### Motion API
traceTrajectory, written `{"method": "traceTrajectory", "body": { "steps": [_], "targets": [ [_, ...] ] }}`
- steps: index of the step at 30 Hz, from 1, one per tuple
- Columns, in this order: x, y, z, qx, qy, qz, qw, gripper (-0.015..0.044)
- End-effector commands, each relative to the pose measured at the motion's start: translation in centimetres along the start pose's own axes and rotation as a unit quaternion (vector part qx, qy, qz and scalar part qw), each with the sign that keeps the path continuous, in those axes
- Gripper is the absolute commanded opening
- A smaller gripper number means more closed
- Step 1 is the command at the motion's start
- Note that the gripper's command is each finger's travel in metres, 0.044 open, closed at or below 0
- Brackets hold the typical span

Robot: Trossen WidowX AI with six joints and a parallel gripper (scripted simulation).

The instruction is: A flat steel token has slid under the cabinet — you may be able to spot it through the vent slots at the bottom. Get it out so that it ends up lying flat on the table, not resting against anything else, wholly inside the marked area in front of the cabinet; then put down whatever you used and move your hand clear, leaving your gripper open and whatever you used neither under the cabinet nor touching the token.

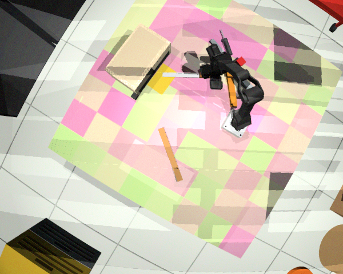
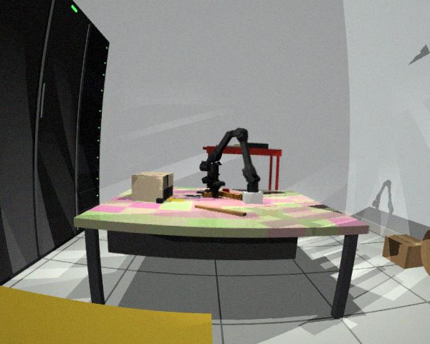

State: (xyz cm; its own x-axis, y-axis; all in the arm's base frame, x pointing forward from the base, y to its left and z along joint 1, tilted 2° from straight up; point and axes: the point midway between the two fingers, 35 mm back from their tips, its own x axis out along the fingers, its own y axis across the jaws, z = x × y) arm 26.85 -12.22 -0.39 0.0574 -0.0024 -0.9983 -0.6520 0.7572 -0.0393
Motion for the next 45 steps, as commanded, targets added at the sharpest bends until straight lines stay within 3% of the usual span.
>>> {"method": "traceTrajectory", "body": {
  "steps": [1,45],
  "targets": [
    [-0.2,-0.7,-0.4,0.002,0.000,-0.003,1.000,0.0000],
    [-0.3,-5.5,-3.6,0.001,0.002,-0.005,1.000,0.0000]
  ]
}}
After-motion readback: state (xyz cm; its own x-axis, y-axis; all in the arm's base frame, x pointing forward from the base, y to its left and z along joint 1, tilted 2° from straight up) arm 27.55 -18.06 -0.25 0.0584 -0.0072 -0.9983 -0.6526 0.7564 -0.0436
